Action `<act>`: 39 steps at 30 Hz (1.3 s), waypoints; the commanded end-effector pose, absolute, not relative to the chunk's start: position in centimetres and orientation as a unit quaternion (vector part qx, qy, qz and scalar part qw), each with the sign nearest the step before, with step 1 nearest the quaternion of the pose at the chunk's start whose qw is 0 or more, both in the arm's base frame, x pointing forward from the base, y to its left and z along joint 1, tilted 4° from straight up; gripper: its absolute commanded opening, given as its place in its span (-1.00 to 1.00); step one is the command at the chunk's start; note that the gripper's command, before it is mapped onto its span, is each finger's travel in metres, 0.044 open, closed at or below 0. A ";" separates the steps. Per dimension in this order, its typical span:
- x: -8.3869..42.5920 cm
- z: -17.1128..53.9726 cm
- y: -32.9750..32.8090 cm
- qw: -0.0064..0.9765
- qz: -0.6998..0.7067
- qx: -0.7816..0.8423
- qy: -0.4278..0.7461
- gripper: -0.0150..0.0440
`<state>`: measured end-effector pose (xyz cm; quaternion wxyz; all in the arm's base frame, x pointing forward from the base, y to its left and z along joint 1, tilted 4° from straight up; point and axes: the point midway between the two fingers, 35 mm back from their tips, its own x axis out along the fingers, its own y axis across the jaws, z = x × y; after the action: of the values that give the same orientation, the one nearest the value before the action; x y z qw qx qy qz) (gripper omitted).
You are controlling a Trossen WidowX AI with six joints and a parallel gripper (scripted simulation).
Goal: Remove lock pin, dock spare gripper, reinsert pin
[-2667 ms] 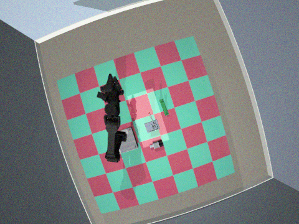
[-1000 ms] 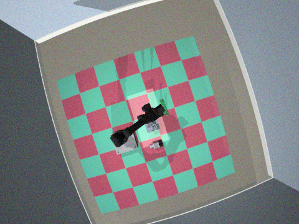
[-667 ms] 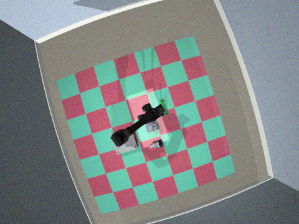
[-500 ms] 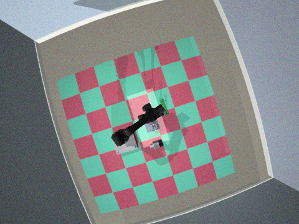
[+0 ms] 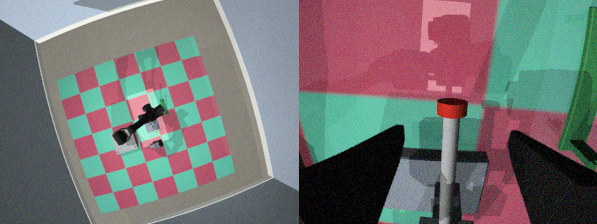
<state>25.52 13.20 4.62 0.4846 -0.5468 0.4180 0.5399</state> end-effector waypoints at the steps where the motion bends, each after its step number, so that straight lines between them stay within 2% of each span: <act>1: 25.3 3.8 13.1 0.482 0.541 -0.546 0.422 0.53; 13: 25.2 3.0 13.1 0.482 0.541 -0.546 0.422 0.53; 24: 25.2 3.0 13.1 0.482 0.541 -0.546 0.422 -0.45; 39: 25.2 3.6 13.4 0.496 0.560 -0.527 0.403 -0.49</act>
<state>25.28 13.27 3.39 0.4897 -0.5359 0.4133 0.5497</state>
